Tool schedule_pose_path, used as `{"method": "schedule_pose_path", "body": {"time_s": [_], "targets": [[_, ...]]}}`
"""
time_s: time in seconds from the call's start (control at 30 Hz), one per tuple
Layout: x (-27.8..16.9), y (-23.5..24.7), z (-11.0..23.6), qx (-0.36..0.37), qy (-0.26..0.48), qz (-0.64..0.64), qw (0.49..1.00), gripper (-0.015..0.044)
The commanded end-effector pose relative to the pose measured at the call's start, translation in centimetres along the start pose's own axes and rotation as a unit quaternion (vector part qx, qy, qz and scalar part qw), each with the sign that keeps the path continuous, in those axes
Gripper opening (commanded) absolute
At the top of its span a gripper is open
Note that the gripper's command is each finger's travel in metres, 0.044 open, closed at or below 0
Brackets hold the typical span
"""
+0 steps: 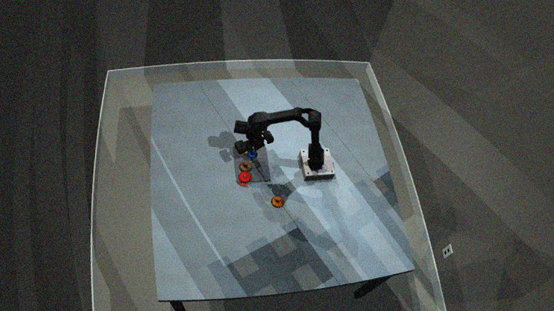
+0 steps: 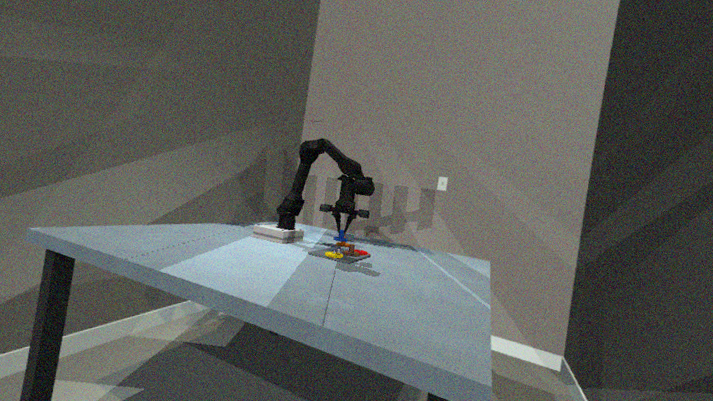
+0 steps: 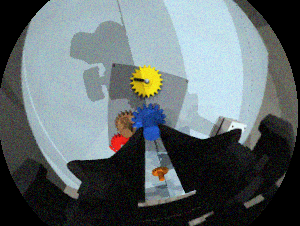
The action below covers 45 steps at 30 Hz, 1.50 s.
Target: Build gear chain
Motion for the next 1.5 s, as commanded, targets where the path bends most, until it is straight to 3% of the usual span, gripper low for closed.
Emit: {"method": "schedule_pose_path", "body": {"time_s": [0.0, 0.2, 0.57, 1.23, 1.47], "targets": [[0.55, -0.13, -0.25, 0.001, 0.001, 0.003, 1.0, 0.0], [0.56, -0.12, -0.12, 0.001, 0.001, -0.017, 1.0, 0.0], [0.56, -0.12, -0.05, 0.001, 0.001, -0.168, 0.986, 0.0], [0.57, -0.13, -0.01, 0.001, 0.001, -0.443, 0.897, 0.0], [0.57, -0.13, 0.0, 0.001, 0.001, -0.451, 0.892, 0.0]]}}
Point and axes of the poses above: the point midway between the two fingers, 35 mm back from their tips, its own z axis back along the fingers, its own y axis across the jaws, x = y × z, the point moved 2 cm from there along z, back along the fingers, and after that the axes turned 3 degrees about z, right-handed, at the moved point
